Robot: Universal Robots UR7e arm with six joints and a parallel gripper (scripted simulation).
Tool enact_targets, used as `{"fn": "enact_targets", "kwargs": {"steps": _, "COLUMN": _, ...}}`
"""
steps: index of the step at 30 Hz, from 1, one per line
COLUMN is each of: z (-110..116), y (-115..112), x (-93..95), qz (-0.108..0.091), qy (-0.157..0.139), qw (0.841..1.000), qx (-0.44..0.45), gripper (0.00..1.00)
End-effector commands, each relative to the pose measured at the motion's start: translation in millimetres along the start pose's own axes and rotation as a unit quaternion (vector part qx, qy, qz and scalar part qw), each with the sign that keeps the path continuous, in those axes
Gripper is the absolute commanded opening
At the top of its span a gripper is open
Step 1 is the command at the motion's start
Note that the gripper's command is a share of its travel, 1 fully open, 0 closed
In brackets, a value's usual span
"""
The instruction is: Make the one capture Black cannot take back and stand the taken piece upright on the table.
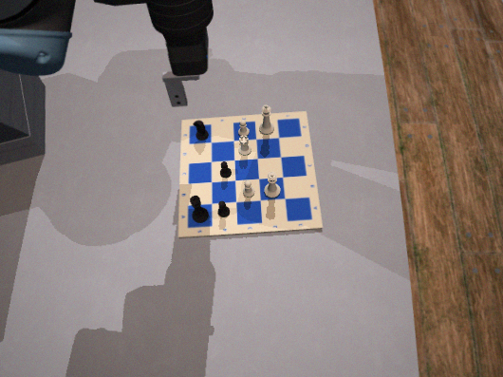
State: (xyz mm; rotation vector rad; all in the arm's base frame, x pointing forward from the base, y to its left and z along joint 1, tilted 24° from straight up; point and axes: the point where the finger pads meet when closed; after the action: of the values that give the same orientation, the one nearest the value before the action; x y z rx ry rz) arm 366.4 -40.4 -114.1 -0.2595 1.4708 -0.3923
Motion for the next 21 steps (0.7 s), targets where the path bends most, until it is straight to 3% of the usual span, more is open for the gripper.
{"fn": "enact_targets", "kwargs": {"steps": 1, "z": -1, "y": -2, "x": 1.8, "qz": 0.003, "qy": -0.004, "qw": 0.997, "qx": -0.072, "gripper": 1.0}}
{"fn": "enact_targets", "kwargs": {"steps": 8, "z": -2, "y": -6, "x": 5.9, "qz": 0.003, "qy": -0.004, "qw": 0.977, "qx": -0.211, "gripper": 1.0}}
{"fn": "enact_targets", "kwargs": {"steps": 14, "z": -2, "y": -9, "x": 9.6, "qz": 0.002, "qy": -0.005, "qw": 0.942, "qx": -0.336, "gripper": 1.0}}
{"fn": "enact_targets", "kwargs": {"steps": 16, "z": -2, "y": -9, "x": 9.6, "qz": 0.002, "qy": -0.005, "qw": 0.942, "qx": -0.336, "gripper": 1.0}}
{"fn": "enact_targets", "kwargs": {"steps": 21, "z": -1, "y": -10, "x": 12.7, "qz": 0.001, "qy": -0.005, "qw": 0.898, "qx": -0.439, "gripper": 1.0}}
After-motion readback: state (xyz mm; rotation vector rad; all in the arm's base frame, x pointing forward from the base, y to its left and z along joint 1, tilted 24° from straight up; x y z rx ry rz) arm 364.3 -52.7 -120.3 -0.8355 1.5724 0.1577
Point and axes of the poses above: the point where the finger pads meet when closed, its own x axis out along the fingers, its own y axis across the jaws, z = x × y, and after that the axes turned 2 degrees about x, right-handed
